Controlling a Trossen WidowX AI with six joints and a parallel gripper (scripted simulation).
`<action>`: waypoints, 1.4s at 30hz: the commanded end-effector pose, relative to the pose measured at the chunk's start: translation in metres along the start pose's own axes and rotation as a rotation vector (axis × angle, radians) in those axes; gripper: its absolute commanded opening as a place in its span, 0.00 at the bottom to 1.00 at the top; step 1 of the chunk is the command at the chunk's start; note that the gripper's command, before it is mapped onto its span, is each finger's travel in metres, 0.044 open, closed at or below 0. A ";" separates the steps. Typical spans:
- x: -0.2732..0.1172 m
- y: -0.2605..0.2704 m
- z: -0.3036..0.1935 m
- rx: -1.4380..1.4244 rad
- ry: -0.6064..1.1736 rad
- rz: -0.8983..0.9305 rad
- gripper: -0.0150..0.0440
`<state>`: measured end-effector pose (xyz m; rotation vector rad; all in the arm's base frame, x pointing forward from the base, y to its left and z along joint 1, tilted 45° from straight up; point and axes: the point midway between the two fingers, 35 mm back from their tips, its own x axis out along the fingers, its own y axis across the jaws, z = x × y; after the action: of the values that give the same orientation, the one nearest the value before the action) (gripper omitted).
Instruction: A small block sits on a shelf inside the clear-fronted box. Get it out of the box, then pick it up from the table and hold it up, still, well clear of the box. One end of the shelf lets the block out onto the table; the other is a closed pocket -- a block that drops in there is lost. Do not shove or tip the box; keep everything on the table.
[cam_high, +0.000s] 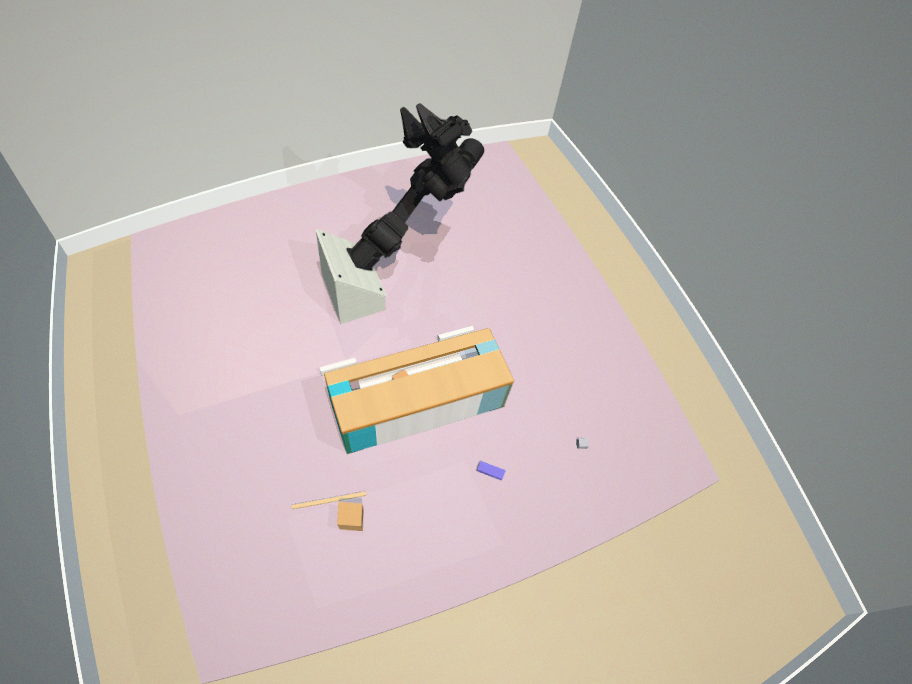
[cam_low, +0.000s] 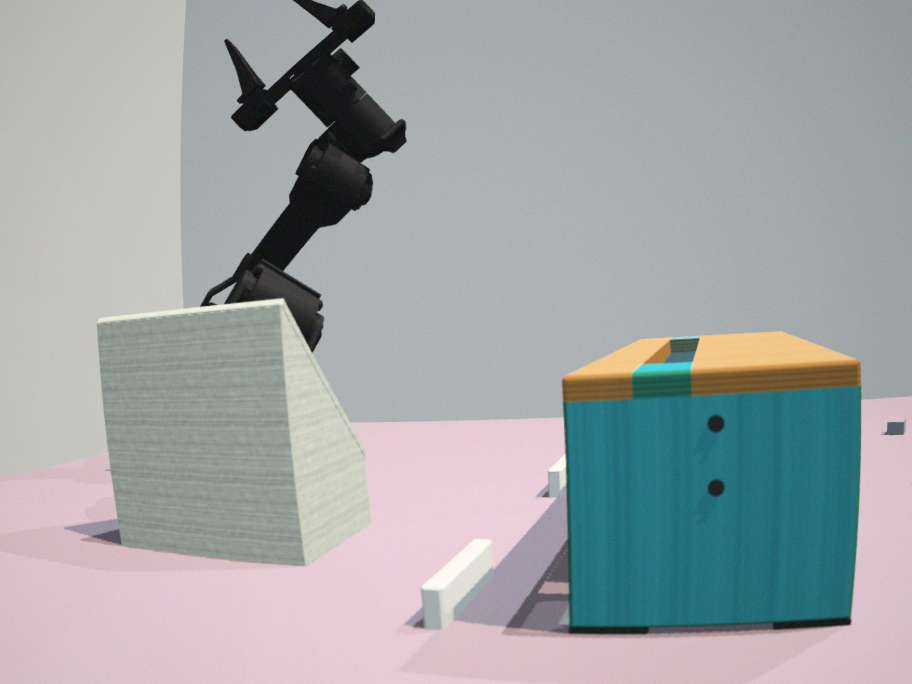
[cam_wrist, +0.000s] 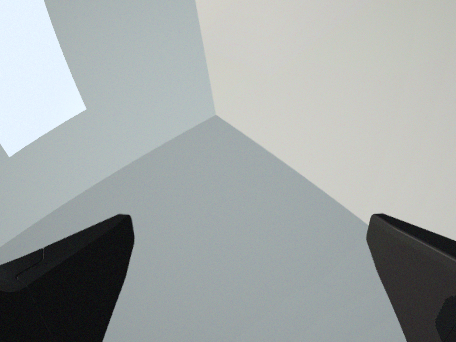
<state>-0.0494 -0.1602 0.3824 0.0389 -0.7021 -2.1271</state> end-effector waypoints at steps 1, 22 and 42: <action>0.000 0.003 0.000 -0.015 0.000 0.008 0.93; -0.112 0.215 -0.202 -1.597 -0.033 1.340 0.93; -0.327 0.079 -0.299 -1.503 0.298 3.406 0.93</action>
<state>0.3002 -0.1467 0.1142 2.7146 -3.0559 -2.1119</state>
